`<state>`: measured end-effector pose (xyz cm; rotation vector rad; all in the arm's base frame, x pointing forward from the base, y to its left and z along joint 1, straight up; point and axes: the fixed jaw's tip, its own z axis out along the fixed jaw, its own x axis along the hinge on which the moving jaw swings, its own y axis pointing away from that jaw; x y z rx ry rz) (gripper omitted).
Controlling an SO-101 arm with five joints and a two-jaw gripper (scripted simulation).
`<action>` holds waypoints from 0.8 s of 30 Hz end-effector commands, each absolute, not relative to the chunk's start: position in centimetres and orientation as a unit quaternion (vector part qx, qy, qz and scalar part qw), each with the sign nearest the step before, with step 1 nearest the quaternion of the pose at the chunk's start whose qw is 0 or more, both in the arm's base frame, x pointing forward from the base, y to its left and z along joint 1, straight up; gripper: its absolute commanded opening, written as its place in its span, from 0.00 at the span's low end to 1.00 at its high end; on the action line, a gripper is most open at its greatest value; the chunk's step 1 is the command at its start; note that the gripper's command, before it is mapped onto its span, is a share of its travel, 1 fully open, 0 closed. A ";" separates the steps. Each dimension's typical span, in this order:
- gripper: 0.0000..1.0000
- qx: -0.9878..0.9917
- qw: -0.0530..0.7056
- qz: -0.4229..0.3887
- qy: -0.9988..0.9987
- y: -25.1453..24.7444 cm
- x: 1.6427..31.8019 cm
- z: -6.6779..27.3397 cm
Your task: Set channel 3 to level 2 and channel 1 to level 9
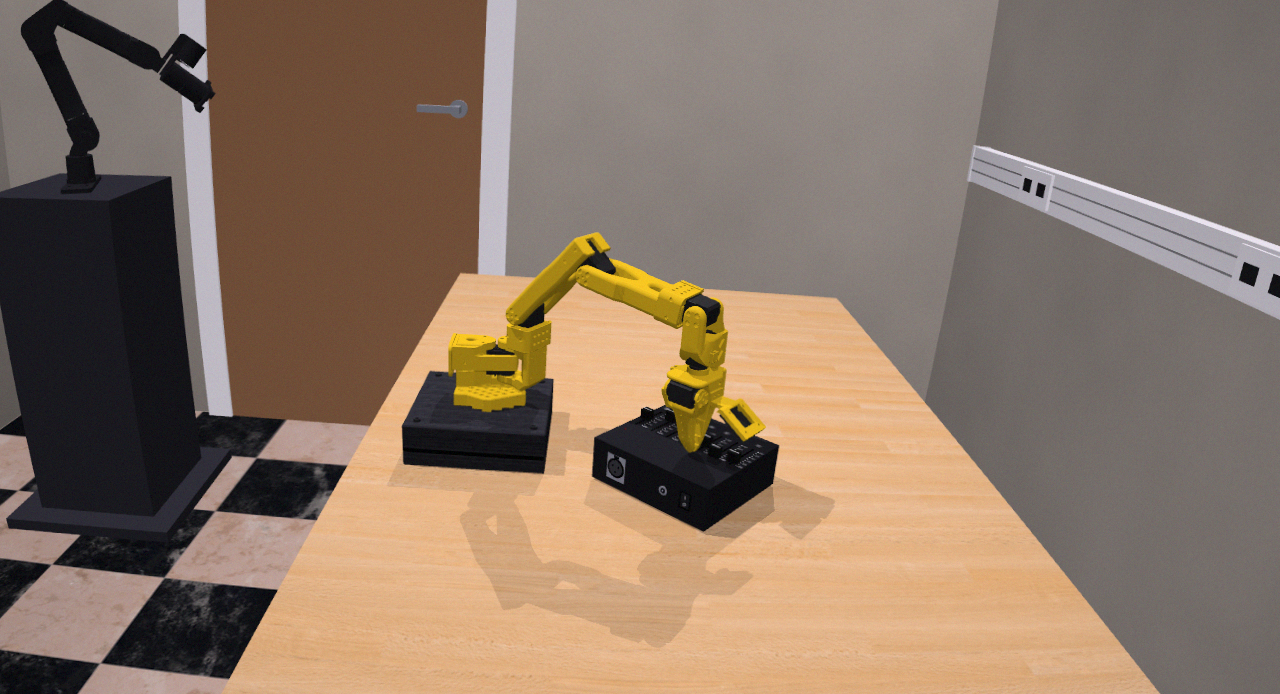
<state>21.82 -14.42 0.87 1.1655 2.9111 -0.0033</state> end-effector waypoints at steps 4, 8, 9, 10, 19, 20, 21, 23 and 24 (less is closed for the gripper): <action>0.00 0.371 0.000 0.000 0.929 -14.4 21.6 0.5; 0.00 0.371 0.000 0.000 0.929 -14.4 21.7 0.6; 0.00 0.371 0.000 0.000 0.929 -14.5 21.7 0.6; 0.00 0.371 0.000 0.000 0.929 -14.5 21.7 0.7; 0.00 0.371 0.000 0.000 0.929 -14.5 21.8 0.7; 0.00 0.371 0.000 0.000 0.929 -14.5 21.8 0.7; 0.00 0.371 0.000 0.000 0.929 -14.5 21.8 0.7; 0.00 0.371 0.000 0.000 0.929 -14.5 21.8 0.7; 0.00 0.371 0.000 0.000 0.929 -14.5 21.8 0.7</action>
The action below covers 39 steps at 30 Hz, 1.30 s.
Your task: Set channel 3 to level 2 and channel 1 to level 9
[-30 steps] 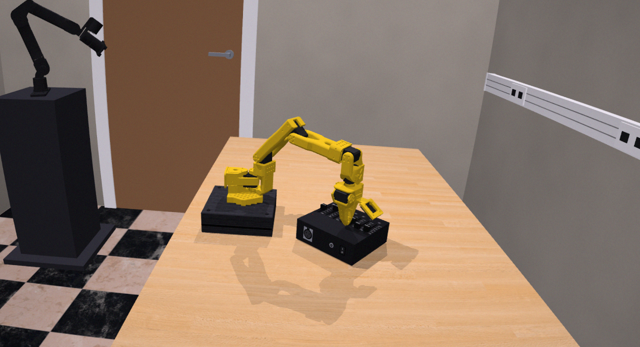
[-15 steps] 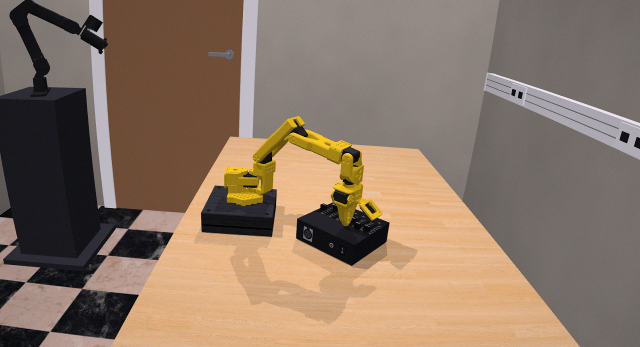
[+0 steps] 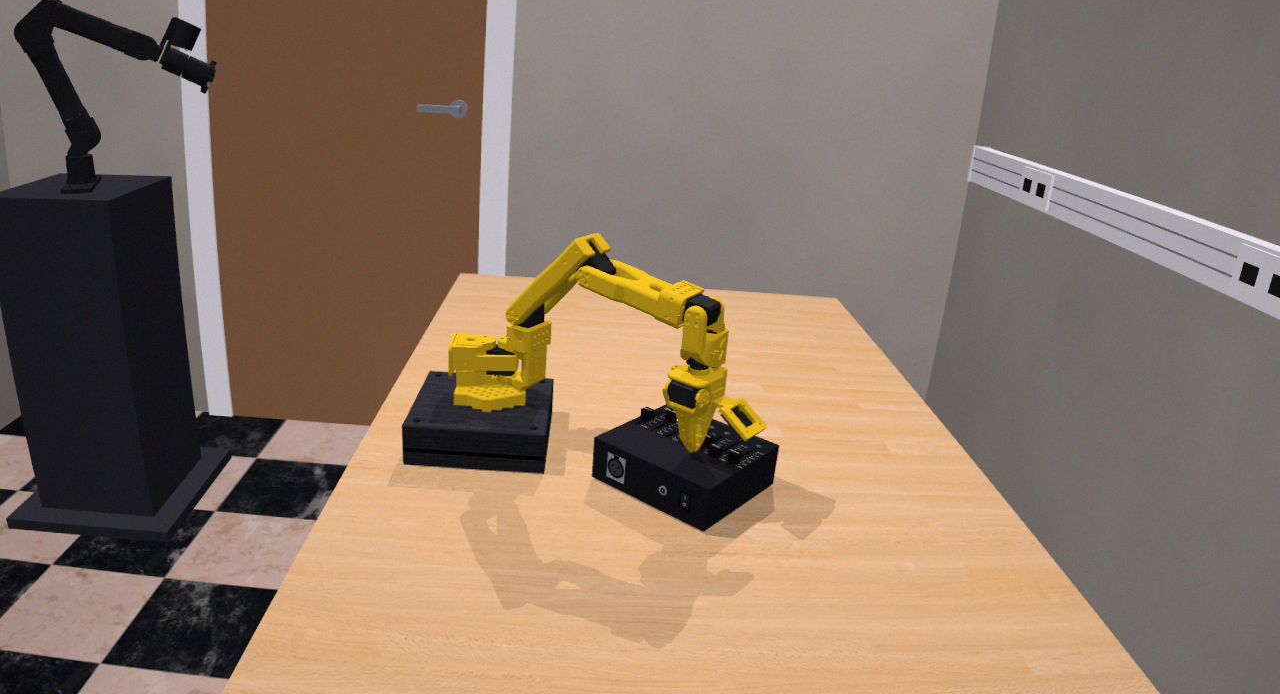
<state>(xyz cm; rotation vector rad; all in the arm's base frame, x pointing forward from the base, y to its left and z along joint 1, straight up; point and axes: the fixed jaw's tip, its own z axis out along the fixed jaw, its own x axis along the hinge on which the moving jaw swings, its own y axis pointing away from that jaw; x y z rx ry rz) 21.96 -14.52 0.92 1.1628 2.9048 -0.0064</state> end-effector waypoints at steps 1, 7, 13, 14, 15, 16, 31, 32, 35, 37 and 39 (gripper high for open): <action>0.00 0.371 0.000 0.000 0.929 -14.4 21.8 0.7; 0.00 0.371 0.000 0.000 0.929 -14.3 22.0 0.7; 0.00 0.371 0.000 0.000 0.929 -14.3 22.0 0.7; 0.00 0.371 0.000 0.000 0.929 -14.3 22.0 0.7; 0.00 0.371 0.000 0.000 0.929 -14.3 22.0 0.7; 0.00 0.371 0.000 0.000 0.929 -14.2 22.0 0.8; 0.00 0.371 0.000 0.000 0.929 -14.0 22.2 0.9; 0.00 0.371 0.000 0.000 0.929 -14.0 22.2 0.9; 0.00 0.371 0.000 0.000 0.929 -14.0 22.2 0.9; 0.00 0.371 0.000 0.000 0.929 -13.9 22.3 0.9; 0.00 0.371 0.000 0.000 0.929 -13.9 22.3 0.9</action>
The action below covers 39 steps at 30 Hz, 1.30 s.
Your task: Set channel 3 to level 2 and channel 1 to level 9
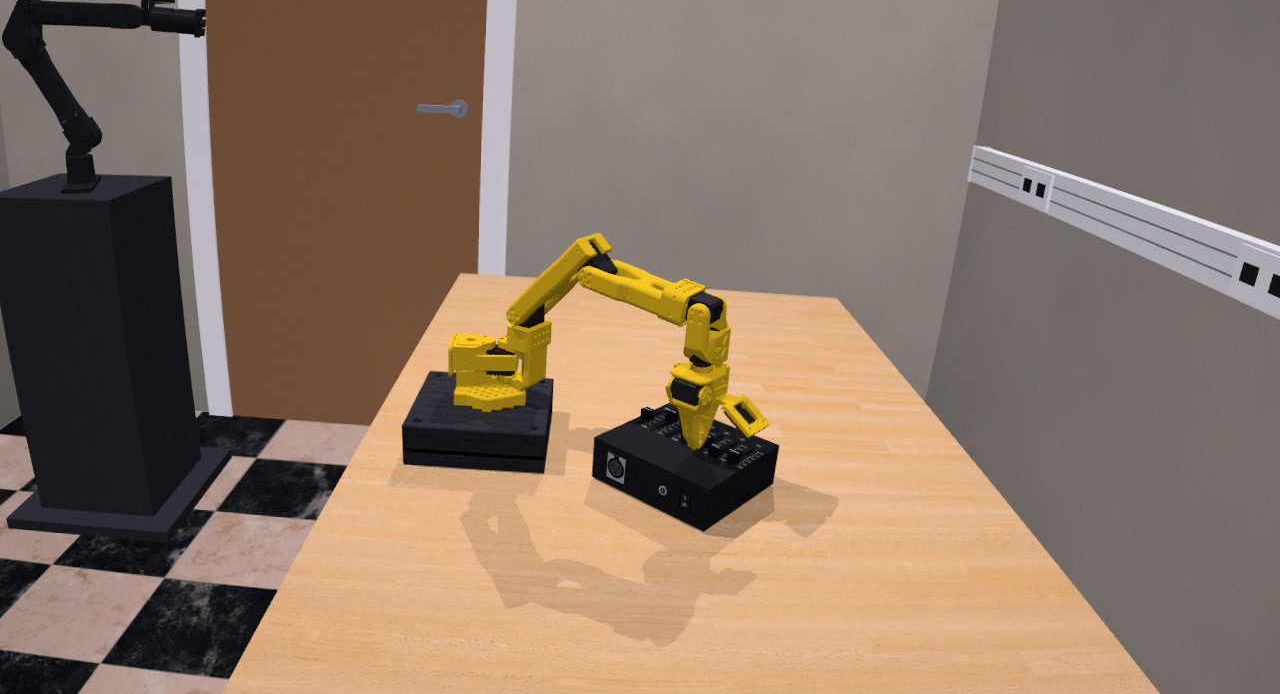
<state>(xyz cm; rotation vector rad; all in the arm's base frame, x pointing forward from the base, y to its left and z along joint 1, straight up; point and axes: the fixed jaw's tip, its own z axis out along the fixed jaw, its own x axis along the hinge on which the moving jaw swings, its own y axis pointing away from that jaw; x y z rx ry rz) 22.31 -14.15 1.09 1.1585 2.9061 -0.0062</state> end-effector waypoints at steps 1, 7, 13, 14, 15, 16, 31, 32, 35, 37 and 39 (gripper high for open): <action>0.00 0.371 0.000 0.000 0.929 -13.8 22.4 0.9; 0.00 0.371 0.000 0.000 0.929 -13.8 22.4 0.9; 0.00 0.371 0.000 0.000 0.929 -13.7 22.4 0.9; 0.00 0.371 0.000 0.000 0.929 -13.7 22.5 0.9; 0.00 0.371 0.000 0.000 0.929 -13.7 22.5 0.9; 0.00 0.371 0.000 0.000 0.929 -13.7 22.5 0.9; 0.00 0.371 0.000 0.000 0.929 -13.5 22.7 0.9; 0.00 0.371 0.000 0.000 0.929 -13.5 22.7 0.9; 0.00 0.371 0.000 0.000 0.929 -13.4 22.7 0.9; 0.00 0.371 0.000 0.000 0.929 -13.4 22.8 0.9; 0.00 0.371 0.000 0.000 0.929 -13.4 22.8 0.9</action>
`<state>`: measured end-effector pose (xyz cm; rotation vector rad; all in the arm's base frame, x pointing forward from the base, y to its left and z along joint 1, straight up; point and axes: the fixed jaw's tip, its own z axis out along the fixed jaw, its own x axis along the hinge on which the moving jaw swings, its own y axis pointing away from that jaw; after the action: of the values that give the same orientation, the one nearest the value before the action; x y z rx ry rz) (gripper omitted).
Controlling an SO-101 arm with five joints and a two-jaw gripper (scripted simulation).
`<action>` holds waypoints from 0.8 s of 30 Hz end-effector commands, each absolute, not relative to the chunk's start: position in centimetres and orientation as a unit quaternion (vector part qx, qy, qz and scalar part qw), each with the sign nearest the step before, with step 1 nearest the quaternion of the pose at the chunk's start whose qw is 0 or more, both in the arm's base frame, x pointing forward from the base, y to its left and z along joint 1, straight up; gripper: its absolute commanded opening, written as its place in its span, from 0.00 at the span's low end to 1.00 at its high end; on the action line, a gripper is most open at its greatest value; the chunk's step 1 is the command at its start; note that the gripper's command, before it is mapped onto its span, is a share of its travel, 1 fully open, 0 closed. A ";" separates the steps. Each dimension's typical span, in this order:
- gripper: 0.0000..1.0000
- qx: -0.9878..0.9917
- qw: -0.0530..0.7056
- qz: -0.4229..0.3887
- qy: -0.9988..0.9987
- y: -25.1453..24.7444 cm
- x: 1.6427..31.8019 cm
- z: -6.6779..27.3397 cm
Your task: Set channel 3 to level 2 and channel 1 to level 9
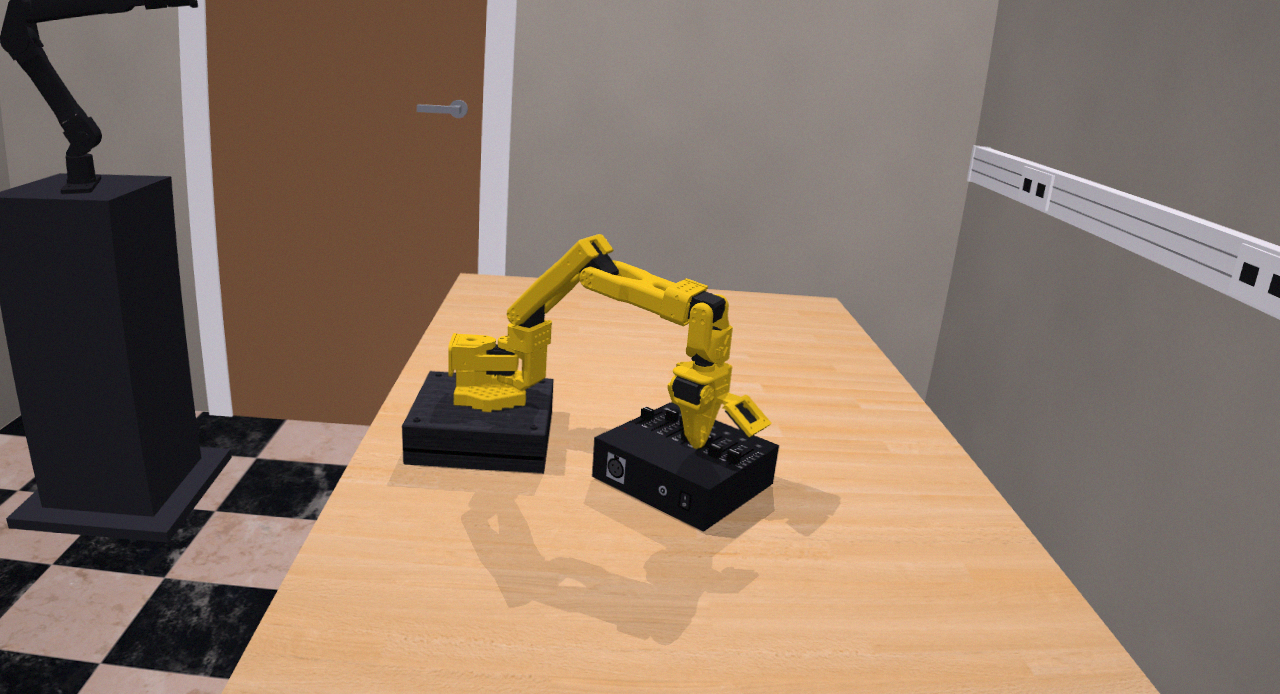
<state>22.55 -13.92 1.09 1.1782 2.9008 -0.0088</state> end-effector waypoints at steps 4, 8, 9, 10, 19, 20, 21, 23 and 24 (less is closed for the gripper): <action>0.00 0.371 0.000 0.000 0.929 -13.4 22.8 0.9; 0.00 0.371 0.000 0.000 0.929 -13.3 22.8 0.9; 0.00 0.371 0.000 0.000 0.929 -13.3 22.9 0.9; 0.00 0.371 0.000 0.000 0.929 -13.2 22.9 0.9; 0.00 0.371 0.000 0.000 0.929 -13.1 23.0 0.9; 0.00 0.371 0.000 0.000 0.929 -13.1 23.0 0.9; 0.00 0.371 0.000 0.000 0.929 -13.1 23.0 0.9; 0.00 0.371 0.000 0.000 0.929 -13.1 23.0 0.9; 0.00 0.371 0.000 0.000 0.929 -13.1 23.0 0.9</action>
<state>22.55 -13.92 1.09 1.1960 2.8963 -0.0112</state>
